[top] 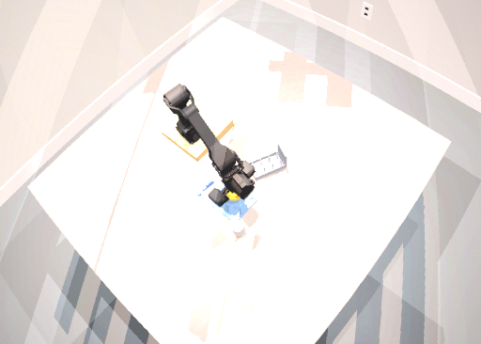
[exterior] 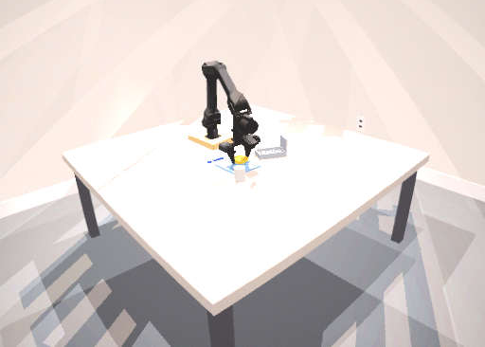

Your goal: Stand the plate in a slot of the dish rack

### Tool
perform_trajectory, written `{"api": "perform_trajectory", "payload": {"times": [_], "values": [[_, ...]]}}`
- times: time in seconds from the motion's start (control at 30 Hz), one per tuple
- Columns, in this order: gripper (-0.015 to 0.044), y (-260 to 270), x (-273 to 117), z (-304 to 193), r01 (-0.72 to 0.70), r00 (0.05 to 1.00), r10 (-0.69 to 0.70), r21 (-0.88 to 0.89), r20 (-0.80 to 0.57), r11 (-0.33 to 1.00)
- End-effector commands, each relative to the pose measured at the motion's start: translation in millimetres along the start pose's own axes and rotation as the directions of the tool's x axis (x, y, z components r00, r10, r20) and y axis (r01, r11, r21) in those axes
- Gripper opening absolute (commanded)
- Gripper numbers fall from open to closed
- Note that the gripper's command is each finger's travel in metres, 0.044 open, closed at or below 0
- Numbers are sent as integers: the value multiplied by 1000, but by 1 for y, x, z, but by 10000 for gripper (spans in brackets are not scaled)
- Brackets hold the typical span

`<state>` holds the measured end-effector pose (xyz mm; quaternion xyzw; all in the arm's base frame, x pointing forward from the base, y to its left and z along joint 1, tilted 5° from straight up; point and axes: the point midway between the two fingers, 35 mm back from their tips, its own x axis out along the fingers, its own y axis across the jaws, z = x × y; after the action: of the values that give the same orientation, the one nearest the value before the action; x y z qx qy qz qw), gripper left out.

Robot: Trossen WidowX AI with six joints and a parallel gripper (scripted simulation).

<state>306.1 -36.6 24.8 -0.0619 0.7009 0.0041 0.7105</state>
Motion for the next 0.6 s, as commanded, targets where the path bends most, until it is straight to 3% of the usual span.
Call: {"api": "perform_trajectory", "payload": {"times": [0.0, 0.2, 0.57], "values": [[144, -2, -15, 7, 6, 1000, -6, -2, 14, 1000], [0, -2, -42, 12, 6, 1000, -6, -2, 14, 1000], [0, -2, -89, 17, 6, 1000, -6, -2, 15, 1000]]}}
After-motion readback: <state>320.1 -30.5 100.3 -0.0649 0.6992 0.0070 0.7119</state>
